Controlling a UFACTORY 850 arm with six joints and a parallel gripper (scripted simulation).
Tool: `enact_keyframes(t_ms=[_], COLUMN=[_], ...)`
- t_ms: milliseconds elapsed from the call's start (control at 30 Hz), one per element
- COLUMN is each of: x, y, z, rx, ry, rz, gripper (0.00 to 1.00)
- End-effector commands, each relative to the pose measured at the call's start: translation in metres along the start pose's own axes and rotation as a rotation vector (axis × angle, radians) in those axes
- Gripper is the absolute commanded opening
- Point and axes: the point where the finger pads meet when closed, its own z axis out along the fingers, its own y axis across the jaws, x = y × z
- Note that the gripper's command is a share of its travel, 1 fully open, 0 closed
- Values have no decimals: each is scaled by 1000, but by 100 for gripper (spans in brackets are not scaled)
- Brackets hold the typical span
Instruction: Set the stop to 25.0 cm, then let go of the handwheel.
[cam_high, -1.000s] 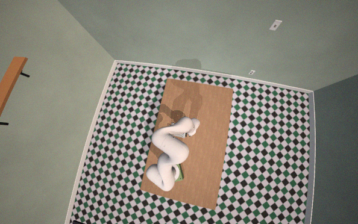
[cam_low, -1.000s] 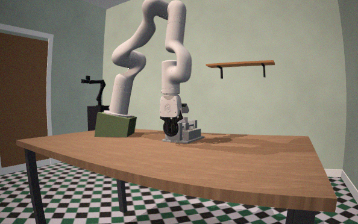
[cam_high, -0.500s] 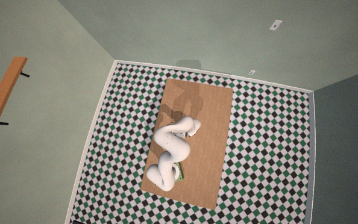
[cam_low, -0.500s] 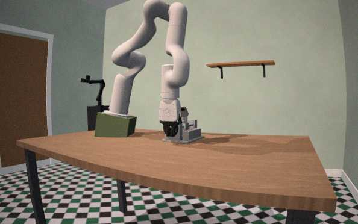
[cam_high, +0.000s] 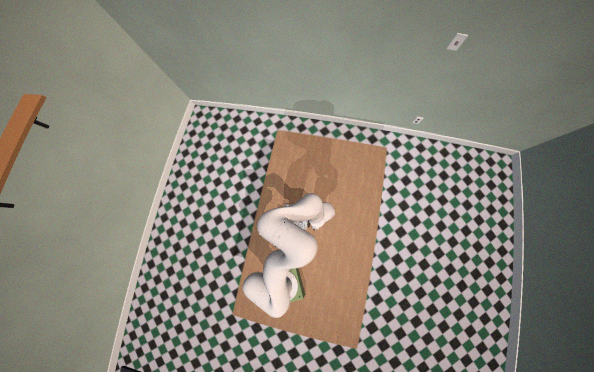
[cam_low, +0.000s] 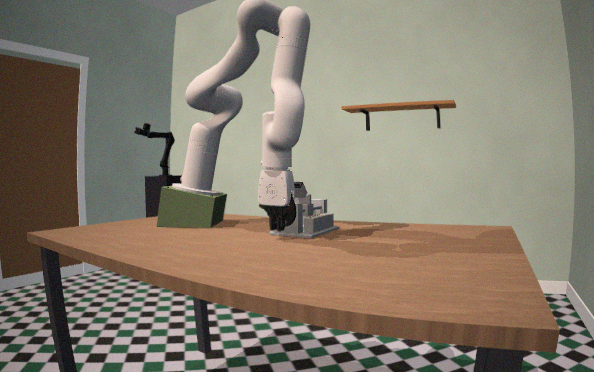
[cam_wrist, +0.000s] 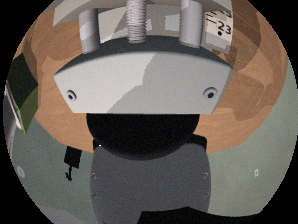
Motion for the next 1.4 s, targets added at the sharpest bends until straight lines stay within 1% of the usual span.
enact_keyframes(t_ms=[0,133,200,300,400,467,833,1367], x=[0,0,0,0,0,0,0,0], y=[-7,-21,-32,-36,-36,-36,-30,-18], z=[1,-3,-14,-25,-32,-32,-48,-57], rx=[-20,-20,-20,-20,-20,-20,-20,-20], ry=[-10,-10,-10,-10,-10,-10,-10,-10], rz=[-1,-1,-1,-1,-1,-1,-1,-1], gripper=[6,6,6,6,6,6,6,6])
